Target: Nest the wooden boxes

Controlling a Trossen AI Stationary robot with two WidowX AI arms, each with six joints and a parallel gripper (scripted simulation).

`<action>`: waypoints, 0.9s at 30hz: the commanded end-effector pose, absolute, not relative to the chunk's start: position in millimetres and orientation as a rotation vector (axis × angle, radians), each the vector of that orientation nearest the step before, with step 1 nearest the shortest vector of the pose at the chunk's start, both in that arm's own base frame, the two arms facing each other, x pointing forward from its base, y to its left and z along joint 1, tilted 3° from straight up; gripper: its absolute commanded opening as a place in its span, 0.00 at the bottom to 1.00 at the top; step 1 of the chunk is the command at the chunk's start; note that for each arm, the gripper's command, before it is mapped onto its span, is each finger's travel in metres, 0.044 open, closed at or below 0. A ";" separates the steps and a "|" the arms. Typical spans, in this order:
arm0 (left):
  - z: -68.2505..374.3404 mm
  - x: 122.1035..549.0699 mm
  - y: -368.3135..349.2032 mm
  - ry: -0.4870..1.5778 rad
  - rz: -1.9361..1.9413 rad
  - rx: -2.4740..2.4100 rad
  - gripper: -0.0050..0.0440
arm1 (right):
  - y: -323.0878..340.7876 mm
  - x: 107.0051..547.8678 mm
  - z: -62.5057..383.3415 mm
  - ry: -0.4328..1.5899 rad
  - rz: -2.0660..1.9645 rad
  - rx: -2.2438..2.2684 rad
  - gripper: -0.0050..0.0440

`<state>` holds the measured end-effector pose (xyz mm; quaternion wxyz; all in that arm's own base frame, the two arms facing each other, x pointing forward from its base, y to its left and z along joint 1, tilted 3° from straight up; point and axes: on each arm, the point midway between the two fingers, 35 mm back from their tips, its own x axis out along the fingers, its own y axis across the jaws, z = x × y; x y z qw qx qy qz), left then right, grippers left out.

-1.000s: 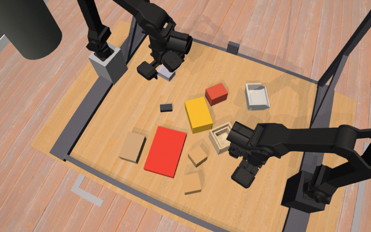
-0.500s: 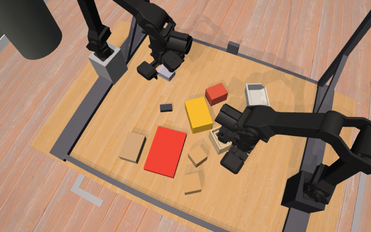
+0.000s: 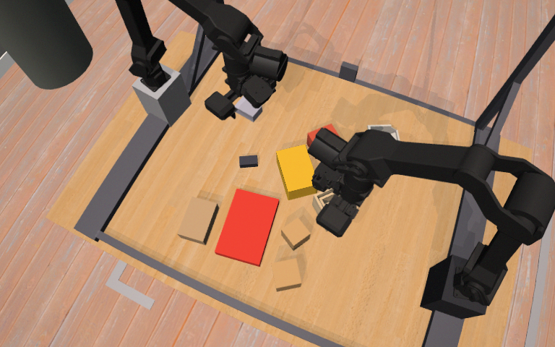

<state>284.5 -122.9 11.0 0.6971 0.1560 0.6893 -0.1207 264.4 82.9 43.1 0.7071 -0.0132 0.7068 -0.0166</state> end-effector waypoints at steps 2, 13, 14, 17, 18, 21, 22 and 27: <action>18.7 301.8 -143.0 1.529 -0.271 0.343 0.45 | 84.2 268.0 49.0 1.548 -0.031 -0.023 0.92; 23.6 309.1 -153.5 1.524 -0.272 0.344 0.45 | 84.0 267.3 42.2 1.550 -0.042 -0.042 0.92; 23.6 309.1 -153.5 1.524 -0.272 0.344 0.45 | 84.7 270.2 40.4 1.532 -0.048 -0.053 0.92; 23.6 309.1 -153.5 1.524 -0.272 0.344 0.45 | 88.9 285.7 32.2 1.434 -0.073 -0.113 0.92; 23.6 309.1 -153.5 1.524 -0.272 0.344 0.45 | 91.2 292.2 29.3 1.389 -0.084 -0.137 0.92; 23.6 309.1 -153.5 1.524 -0.272 0.344 0.45 | 95.7 303.2 23.4 1.300 -0.115 -0.192 0.92; 23.6 309.1 -153.5 1.524 -0.272 0.344 0.45 | 97.3 306.6 22.3 1.273 -0.122 -0.203 0.92; 23.6 309.1 -153.5 1.524 -0.272 0.344 0.45 | 104.6 319.4 19.7 1.165 -0.148 -0.238 0.92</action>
